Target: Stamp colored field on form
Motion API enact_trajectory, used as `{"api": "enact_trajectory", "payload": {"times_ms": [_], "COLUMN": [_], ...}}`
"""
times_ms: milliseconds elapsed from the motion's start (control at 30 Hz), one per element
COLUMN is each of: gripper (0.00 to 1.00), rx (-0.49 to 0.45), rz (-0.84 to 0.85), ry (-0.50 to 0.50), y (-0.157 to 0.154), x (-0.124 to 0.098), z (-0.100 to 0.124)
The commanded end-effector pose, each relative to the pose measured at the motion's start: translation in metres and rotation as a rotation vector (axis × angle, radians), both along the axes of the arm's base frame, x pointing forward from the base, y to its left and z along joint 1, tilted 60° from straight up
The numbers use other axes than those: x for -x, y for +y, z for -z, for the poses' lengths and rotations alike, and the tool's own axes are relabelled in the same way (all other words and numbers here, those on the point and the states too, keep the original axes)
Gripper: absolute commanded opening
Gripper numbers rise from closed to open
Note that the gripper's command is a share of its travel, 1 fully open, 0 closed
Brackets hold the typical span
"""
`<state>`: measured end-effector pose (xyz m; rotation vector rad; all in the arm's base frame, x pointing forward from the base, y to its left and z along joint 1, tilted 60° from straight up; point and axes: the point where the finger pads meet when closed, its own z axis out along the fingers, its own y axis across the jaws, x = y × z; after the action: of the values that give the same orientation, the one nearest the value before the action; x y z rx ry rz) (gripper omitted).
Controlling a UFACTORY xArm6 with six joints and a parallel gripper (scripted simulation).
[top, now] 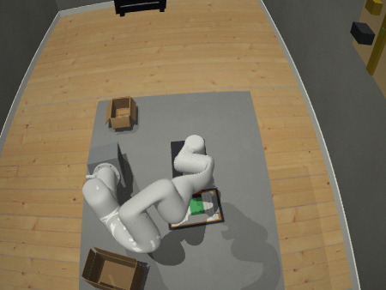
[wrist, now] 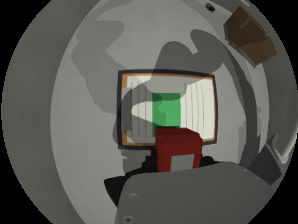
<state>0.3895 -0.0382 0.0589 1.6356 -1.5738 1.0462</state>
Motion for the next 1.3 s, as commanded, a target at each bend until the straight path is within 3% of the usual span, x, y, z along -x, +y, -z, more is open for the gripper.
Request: {"api": "enact_trajectory", "payload": {"times_ms": [0, 433, 667, 967, 1267], "gripper": [0.29, 0.29, 0.29, 0.29, 0.29], "rx": [-0.024, -0.024, -0.024, -0.024, -0.024], "rz": [-0.02, -0.02, -0.02, -0.02, -0.02], "ry": [0.002, 0.002, 0.002, 0.002, 0.002], "y": [-0.027, -0.039, -0.039, -0.029, -0.029], "x": [0.008, 0.012, 0.012, 0.008, 0.008], "z": [-0.055, -0.083, -0.083, -0.057, -0.056]}}
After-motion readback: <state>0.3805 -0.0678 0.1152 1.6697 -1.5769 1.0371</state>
